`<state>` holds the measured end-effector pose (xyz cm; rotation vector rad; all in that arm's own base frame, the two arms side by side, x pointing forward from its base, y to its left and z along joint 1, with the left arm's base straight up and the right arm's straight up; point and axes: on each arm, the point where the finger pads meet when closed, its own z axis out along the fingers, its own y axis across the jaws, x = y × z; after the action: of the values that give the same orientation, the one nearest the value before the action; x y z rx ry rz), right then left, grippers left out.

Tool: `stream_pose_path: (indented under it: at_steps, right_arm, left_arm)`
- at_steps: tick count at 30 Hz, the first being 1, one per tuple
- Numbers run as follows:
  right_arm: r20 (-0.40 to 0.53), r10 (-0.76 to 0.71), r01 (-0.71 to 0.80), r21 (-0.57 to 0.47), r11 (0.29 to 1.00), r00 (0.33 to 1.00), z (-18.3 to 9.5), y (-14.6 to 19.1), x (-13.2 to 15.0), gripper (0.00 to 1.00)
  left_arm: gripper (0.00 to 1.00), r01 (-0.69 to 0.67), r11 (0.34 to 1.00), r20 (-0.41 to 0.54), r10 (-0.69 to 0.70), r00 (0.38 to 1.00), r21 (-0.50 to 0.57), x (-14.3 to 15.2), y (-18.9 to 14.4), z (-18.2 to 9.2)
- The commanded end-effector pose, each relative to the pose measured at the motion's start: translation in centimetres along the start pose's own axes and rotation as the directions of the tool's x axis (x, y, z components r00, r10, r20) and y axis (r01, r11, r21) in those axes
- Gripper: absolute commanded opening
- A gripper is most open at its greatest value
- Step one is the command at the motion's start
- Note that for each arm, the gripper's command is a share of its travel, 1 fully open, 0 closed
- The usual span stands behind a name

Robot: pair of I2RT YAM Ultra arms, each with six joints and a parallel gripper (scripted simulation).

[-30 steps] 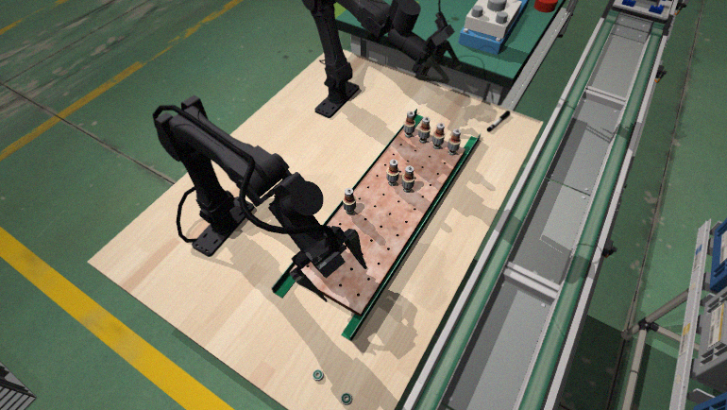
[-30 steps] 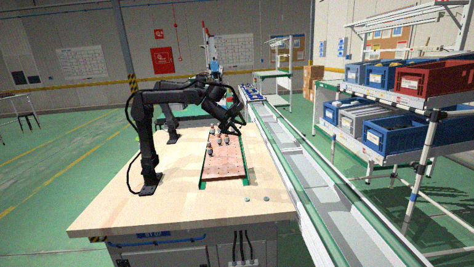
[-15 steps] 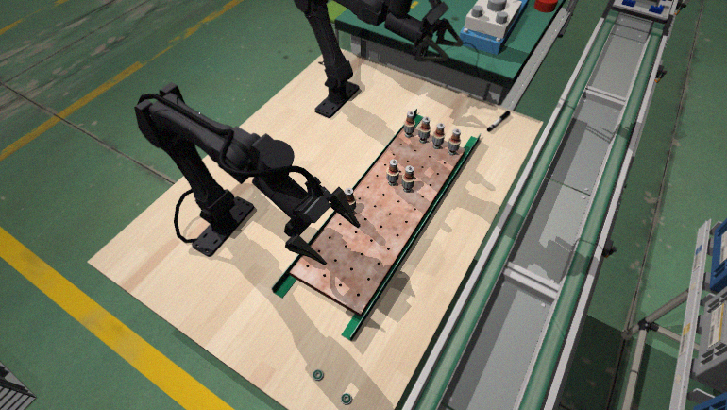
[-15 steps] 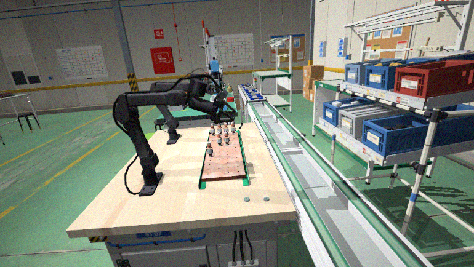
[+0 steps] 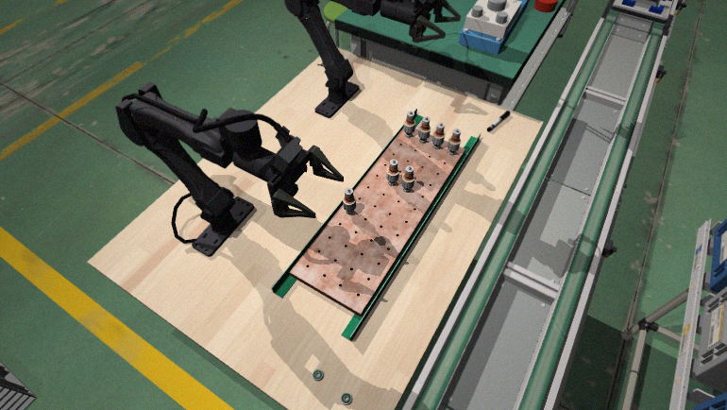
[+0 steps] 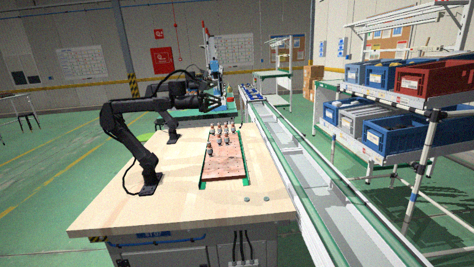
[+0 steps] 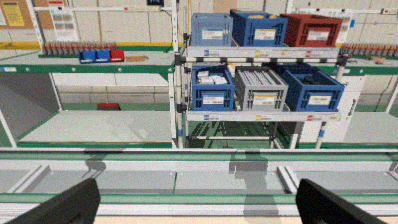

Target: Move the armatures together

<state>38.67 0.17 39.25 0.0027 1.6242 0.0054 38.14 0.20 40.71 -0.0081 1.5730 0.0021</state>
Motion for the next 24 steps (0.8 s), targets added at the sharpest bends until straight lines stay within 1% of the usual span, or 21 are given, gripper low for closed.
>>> stream_pose_path:
  at_steps: [1, 4, 6, 10, 12, 14, 18, 22, 24]
  right_arm:
    - [0.126, -0.037, 0.040, -0.021, 0.999, 0.991, -1.5, 0.6, -2.7, 1.00]
    - [0.121, -0.035, 0.038, -0.016, 0.999, 0.992, -1.4, 0.4, -2.7, 1.00]
    - [0.131, -0.011, 0.009, 0.015, 1.000, 0.991, -2.0, -0.5, -3.6, 1.00]
    - [0.143, -0.002, -0.001, 0.018, 1.000, 0.990, -2.3, -0.6, -4.7, 1.00]
    - [0.136, 0.000, -0.003, 0.020, 1.000, 0.991, -2.2, -0.6, -4.8, 1.00]
    - [0.111, 0.003, -0.004, 0.015, 1.000, 0.994, -1.6, -0.4, -3.9, 1.00]
    - [0.084, 0.007, -0.007, 0.002, 1.000, 0.996, -0.7, 0.1, -3.1, 1.00]
    - [0.086, 0.008, -0.008, 0.002, 1.000, 0.996, -0.7, 0.1, -3.3, 1.00]
    - [0.094, 0.008, -0.009, 0.008, 1.000, 0.996, -1.0, -0.2, -3.7, 1.00]
  left_arm:
    - [1.00, -0.028, 0.999, 0.074, 0.027, 0.997, 0.018, -2.0, 0.1, -1.0]
    - [1.00, -0.024, 1.000, 0.077, 0.023, 0.997, 0.017, -2.2, 0.2, -1.0]
    - [1.00, 0.000, 1.000, 0.087, -0.002, 0.996, 0.014, -2.8, -0.1, -1.4]
    - [1.00, 0.007, 1.000, 0.105, -0.009, 0.994, 0.011, -3.7, -0.3, -1.6]
    - [1.00, 0.009, 1.000, 0.083, -0.010, 0.997, 0.010, -2.9, -0.3, -1.1]
    - [1.00, 0.009, 1.000, 0.050, -0.009, 0.999, 0.010, -1.8, -0.3, -0.6]
    - [1.00, 0.008, 1.000, -0.005, -0.008, 1.000, 0.009, 0.1, -0.4, 0.3]
    - [1.00, 0.008, 1.000, -0.001, -0.008, 1.000, 0.005, 0.0, -0.3, 0.0]
    - [1.00, 0.004, 1.000, 0.016, -0.005, 1.000, 0.006, -0.4, -0.3, -0.3]
